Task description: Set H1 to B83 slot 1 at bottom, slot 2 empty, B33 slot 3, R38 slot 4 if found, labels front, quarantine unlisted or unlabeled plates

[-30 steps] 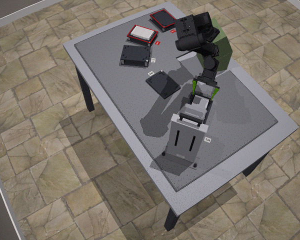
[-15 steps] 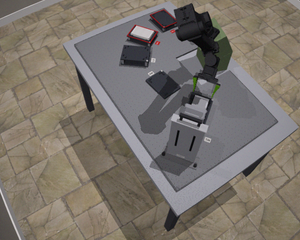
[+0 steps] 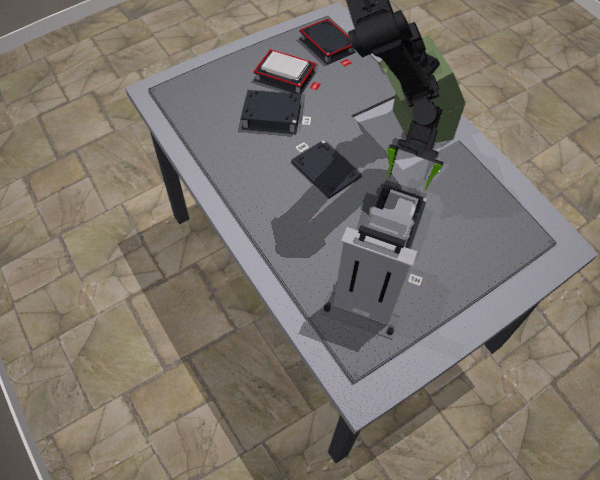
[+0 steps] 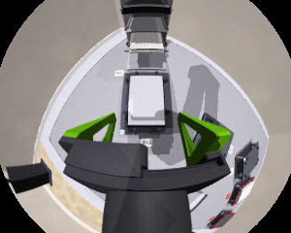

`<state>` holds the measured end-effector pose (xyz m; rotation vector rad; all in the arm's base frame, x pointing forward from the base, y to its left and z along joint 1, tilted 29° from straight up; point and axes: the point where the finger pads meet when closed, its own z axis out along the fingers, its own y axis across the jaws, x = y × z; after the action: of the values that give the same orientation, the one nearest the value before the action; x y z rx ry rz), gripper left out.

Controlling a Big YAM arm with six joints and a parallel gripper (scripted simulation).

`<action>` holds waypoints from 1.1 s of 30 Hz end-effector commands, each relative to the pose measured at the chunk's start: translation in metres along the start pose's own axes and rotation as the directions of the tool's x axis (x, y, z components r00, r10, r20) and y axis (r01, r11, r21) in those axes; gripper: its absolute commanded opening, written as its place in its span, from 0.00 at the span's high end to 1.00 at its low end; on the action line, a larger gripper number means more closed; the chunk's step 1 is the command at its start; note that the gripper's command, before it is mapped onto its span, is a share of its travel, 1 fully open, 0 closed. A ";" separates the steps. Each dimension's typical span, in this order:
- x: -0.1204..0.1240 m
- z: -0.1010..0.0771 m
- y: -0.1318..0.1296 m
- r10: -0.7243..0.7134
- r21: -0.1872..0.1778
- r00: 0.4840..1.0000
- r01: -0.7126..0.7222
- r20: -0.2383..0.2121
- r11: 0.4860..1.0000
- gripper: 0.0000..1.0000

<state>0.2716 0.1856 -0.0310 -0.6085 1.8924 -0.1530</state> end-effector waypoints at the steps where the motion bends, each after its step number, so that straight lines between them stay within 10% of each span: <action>1: -0.004 -0.004 0.004 0.013 -0.011 1.000 -0.013 0.003 1.000 0.00; 33: -0.063 -0.049 0.009 0.033 -0.012 0.999 -0.033 0.019 0.999 0.00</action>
<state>0.2415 0.2042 0.0340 -0.6034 1.8842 -0.1430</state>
